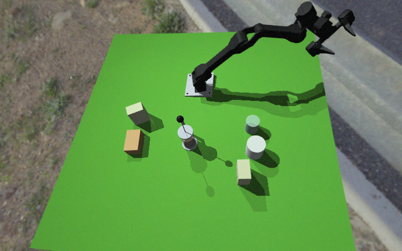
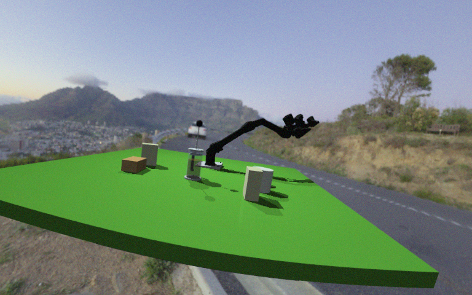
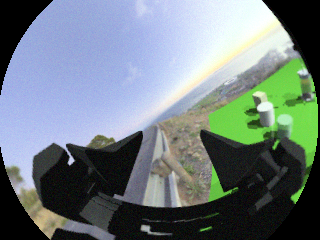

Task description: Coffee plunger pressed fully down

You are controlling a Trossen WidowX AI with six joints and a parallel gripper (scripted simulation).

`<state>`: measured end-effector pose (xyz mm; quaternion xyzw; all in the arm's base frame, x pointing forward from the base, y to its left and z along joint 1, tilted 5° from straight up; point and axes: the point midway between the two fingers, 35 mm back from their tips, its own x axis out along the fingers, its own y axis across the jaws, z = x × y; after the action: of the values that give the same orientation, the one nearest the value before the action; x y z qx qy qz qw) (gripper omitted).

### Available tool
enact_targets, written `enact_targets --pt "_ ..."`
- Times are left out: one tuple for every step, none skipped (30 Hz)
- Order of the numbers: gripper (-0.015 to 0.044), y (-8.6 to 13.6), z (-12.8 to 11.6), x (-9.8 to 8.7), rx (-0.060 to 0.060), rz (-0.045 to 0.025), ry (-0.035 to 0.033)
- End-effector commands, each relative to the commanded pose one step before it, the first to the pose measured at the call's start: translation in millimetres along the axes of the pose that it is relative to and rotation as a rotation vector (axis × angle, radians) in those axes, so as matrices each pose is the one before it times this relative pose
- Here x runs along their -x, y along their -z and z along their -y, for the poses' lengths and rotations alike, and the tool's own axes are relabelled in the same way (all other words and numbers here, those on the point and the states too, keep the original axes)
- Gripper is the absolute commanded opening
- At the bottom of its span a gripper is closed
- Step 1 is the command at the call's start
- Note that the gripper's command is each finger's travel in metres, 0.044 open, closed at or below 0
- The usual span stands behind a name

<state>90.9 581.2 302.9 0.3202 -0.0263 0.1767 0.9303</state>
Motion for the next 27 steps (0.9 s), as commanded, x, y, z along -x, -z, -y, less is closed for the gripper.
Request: enact_targets --pt "0.0426 -1.66 0.5 -2.59 0.0045 0.00181 0.00071" --pt "0.044 -3.36 1.02 -5.05 0.0079 0.00343 0.00127" --pt "0.044 -5.08 1.81 -7.81 0.0118 0.0054 0.00248" --pt "0.044 -6.72 2.67 -10.24 0.0157 0.00681 0.00343" --pt "0.044 -7.31 3.62 -11.44 0.0132 0.00752 0.00409" --pt "0.044 -5.97 2.18 -3.54 0.0095 0.00118 -0.00164" --pt "0.044 -7.44 3.88 -10.06 0.017 0.00566 0.0034" --pt "0.044 -8.85 5.36 -13.16 0.0217 0.00715 0.00559" --pt "0.044 -10.8 6.91 -13.14 0.0143 0.00788 0.01053" --pt "0.044 -9.64 7.12 -14.0 0.0265 0.00713 0.00563" --pt "0.044 -11.15 8.61 -13.68 0.0142 0.01005 0.01234" --pt "0.044 -7.28 4.29 -10.05 0.0117 0.003 -0.01235" --pt "0.044 -8.76 8.14 -12.23 0.0219 0.00331 0.00285" --pt "0.044 -9.34 10.23 -12.92 0.026 0.00276 0.00862" --pt "0.044 -8.74 10.62 -11.76 0.0285 0.00075 0.00924" --pt "0.044 -8.99 11.88 -12.13 0.0262 0.00062 0.00967" --pt "0.044 -8.82 12.51 -11.55 0.0235 -0.00007 0.00934" --pt "0.044 -8.5 13.18 -11.04 0.0274 -0.00153 0.00955" --pt "0.044 -7.88 13.93 -10.38 0.026 -0.00302 0.01069" --pt "0.044 -7.44 13.42 -8.88 0.0197 -0.00406 0.00685" --pt "0.044 -7.19 15.32 -9.12 0.0258 -0.00553 0.01173" --pt "0.044 -6.69 15.82 -8.36 0.0252 -0.00678 0.01206" --pt "0.044 -6.15 16.21 -7.57 0.0246 -0.00798 0.01233" --pt "0.044 -5.58 16.54 -6.77 0.0238 -0.00917 0.01257" --pt "0.044 -5.16 17.41 -6.16 0.0238 -0.0107 0.01323" --pt "0.044 -4.53 16.92 -5.05 0.0243 -0.01143 0.01241" --pt "0.044 -4.31 17.47 -4.12 0.0188 -0.01131 0.01224"
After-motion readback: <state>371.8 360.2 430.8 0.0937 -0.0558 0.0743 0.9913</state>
